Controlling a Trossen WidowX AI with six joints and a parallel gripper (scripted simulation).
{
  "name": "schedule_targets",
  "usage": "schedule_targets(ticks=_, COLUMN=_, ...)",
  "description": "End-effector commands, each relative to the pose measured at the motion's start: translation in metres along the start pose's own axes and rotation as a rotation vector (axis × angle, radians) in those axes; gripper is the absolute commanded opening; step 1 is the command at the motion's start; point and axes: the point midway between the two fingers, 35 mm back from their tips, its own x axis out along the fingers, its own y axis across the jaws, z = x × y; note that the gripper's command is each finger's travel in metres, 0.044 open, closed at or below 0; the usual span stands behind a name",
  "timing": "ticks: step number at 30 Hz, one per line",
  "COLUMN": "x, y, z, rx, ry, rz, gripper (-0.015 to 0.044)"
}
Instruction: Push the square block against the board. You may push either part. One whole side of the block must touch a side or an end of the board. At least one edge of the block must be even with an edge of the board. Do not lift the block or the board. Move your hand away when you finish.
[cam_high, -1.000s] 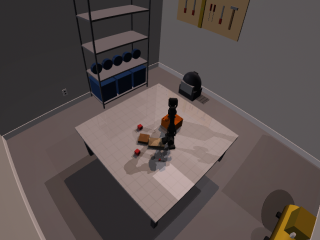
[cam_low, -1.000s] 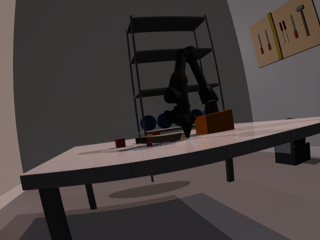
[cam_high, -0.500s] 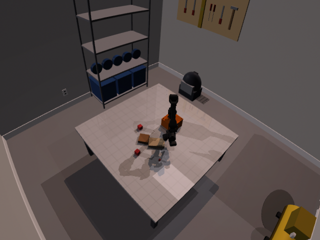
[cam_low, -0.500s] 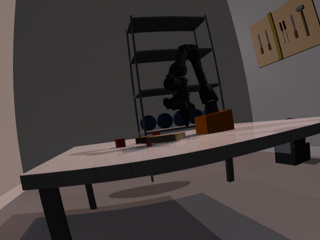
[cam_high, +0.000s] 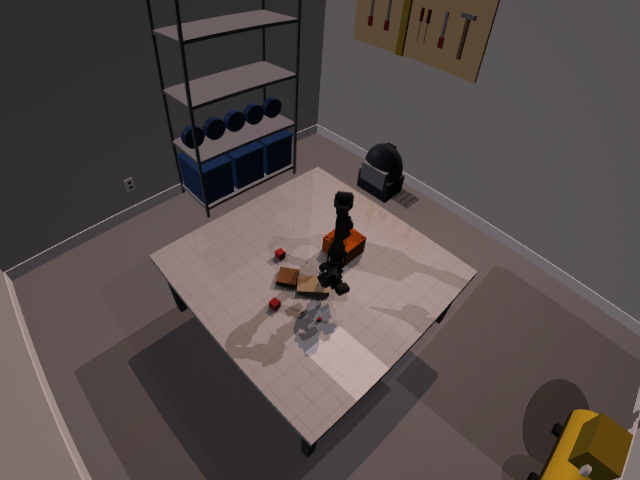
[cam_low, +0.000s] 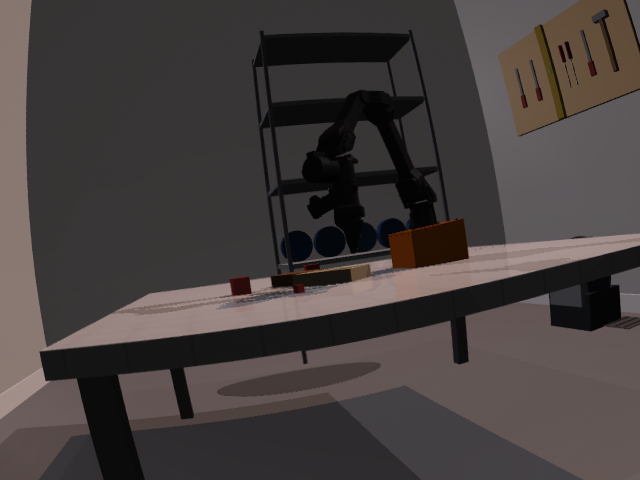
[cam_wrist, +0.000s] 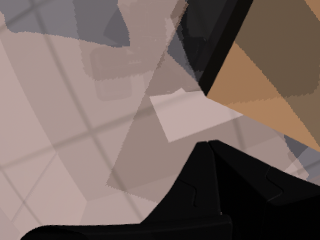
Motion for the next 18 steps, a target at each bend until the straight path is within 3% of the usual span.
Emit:
schedule_targets(ticks=1, x=-0.001, y=-0.002, z=0.022, rx=-0.146, ry=-0.001, rz=0.002, gripper=0.0000)
schedule_targets(ticks=18, x=-0.002, y=-0.027, z=0.102, rx=-0.719, ry=-0.007, rz=-0.004, gripper=0.0000)
